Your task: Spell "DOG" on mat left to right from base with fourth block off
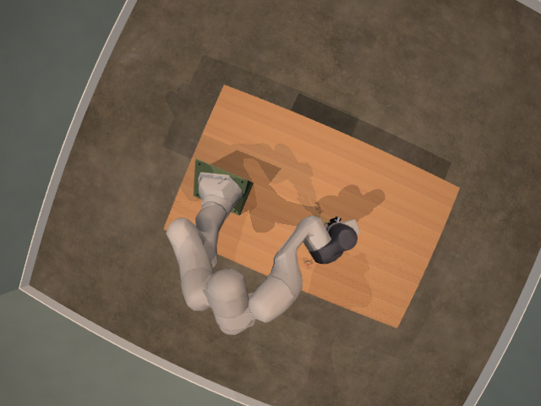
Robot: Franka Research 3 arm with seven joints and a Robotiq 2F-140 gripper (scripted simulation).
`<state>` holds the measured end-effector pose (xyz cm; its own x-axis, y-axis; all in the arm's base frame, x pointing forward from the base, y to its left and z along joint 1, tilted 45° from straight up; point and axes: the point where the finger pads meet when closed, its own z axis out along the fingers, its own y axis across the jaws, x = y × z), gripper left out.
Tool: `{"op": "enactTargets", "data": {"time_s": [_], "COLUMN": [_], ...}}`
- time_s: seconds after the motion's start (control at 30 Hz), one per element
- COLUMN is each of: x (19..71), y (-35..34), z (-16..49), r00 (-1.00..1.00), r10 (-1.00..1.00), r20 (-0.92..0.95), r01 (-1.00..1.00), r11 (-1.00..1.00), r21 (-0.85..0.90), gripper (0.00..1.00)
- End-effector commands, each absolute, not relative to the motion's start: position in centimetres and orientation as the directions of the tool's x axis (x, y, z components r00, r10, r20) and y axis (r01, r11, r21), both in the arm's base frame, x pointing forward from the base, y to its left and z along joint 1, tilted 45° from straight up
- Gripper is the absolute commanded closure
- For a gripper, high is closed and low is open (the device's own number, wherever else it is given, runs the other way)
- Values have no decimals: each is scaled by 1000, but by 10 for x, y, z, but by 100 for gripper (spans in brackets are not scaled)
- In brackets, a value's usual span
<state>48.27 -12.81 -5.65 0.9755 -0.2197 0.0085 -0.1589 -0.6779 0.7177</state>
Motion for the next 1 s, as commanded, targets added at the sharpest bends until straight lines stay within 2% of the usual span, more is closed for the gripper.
{"op": "enactTargets", "data": {"time_s": [0.0, 0.43, 0.97], "x": [484, 479, 478], "y": [-138, -163, -165], "z": [-70, -96, -98], "r00": [975, 975, 975], "r10": [-220, -220, -220], "r20": [26, 26, 26], "r01": [-173, -173, -173], "r11": [-684, -684, -684], "r21": [708, 708, 708], "gripper": [87, 87, 87]}}
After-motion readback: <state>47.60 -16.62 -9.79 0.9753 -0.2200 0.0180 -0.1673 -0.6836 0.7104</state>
